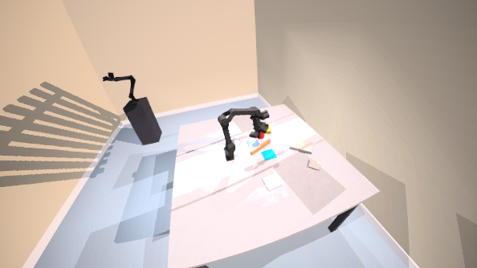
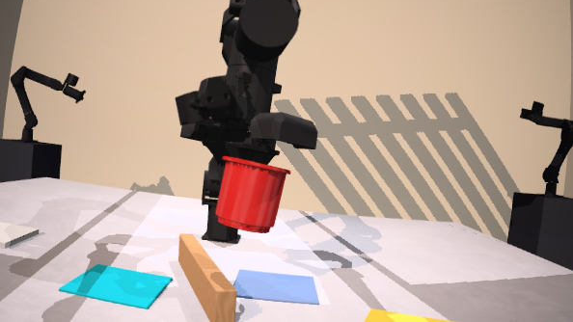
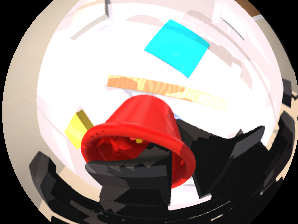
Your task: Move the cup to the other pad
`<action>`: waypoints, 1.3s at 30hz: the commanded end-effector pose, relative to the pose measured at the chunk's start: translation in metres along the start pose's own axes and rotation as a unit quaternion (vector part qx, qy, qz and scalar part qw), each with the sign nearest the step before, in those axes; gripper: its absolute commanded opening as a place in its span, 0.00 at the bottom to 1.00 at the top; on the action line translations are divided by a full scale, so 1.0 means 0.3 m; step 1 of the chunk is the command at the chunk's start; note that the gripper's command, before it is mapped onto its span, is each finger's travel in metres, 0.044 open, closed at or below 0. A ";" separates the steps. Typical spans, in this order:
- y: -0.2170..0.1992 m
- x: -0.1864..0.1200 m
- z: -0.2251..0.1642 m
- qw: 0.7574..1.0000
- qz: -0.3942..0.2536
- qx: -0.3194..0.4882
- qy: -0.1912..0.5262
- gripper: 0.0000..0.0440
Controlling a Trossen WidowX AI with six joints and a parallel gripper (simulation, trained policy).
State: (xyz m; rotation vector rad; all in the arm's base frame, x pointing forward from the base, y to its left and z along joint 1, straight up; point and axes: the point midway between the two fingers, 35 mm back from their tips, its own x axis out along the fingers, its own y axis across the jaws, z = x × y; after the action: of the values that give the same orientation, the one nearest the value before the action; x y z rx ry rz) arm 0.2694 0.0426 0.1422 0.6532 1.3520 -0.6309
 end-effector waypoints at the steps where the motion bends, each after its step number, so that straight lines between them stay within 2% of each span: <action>1: 0.003 -0.024 0.045 1.000 0.015 0.015 -0.014 0.00; 18: -0.048 0.001 0.250 0.994 0.036 0.082 -0.060 0.00; 29: -0.106 0.076 0.337 0.990 0.033 0.115 -0.075 0.00; 39: -0.160 0.166 0.357 0.988 0.025 0.135 -0.076 0.01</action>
State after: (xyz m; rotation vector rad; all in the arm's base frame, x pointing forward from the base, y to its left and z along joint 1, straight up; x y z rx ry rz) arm 0.3139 -0.0663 0.1098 0.8397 1.1098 -0.8008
